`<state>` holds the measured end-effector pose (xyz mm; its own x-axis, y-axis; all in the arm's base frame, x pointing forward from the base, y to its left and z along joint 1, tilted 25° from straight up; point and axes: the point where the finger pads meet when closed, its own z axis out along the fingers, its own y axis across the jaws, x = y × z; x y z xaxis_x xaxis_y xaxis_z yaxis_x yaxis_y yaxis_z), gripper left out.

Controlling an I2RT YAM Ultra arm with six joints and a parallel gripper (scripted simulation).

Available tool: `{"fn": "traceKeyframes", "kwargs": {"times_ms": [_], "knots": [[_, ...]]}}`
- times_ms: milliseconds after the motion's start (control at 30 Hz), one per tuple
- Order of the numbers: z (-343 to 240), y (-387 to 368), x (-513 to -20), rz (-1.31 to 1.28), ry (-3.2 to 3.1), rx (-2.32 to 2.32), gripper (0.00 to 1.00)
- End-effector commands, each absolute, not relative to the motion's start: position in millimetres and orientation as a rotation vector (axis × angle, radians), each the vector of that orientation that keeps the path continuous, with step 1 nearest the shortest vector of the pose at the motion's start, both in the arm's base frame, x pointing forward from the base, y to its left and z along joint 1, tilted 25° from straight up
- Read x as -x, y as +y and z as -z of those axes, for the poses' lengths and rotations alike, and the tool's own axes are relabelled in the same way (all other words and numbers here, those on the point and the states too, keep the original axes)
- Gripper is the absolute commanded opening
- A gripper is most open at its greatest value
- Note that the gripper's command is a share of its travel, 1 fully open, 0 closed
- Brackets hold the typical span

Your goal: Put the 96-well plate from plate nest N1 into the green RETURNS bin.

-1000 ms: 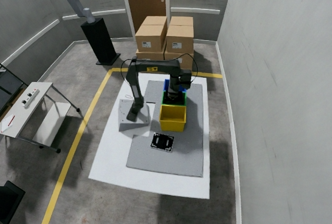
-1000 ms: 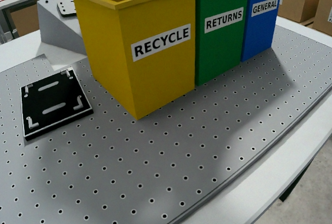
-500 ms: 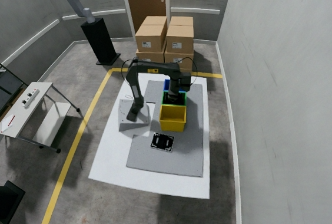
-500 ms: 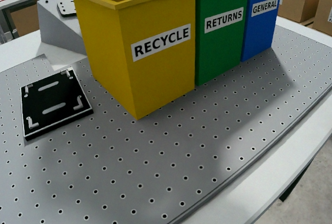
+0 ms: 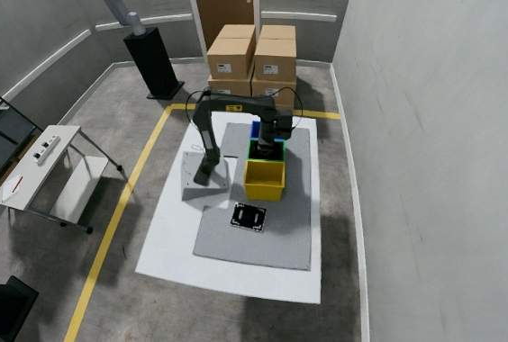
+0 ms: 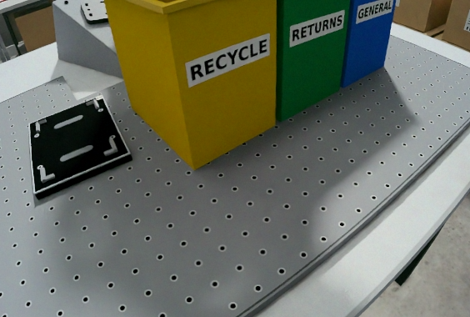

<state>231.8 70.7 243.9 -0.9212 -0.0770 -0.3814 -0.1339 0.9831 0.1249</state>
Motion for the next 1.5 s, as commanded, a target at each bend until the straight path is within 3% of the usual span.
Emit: {"fn": "traceKeyframes", "kwargs": {"times_ms": [0,1467], "knots": [[-261.7,70.7,-236.5,-0.216,2.682,0.134,0.0],[-255.0,68.7,-230.5,-0.213,2.695,0.132,0.0]]}}
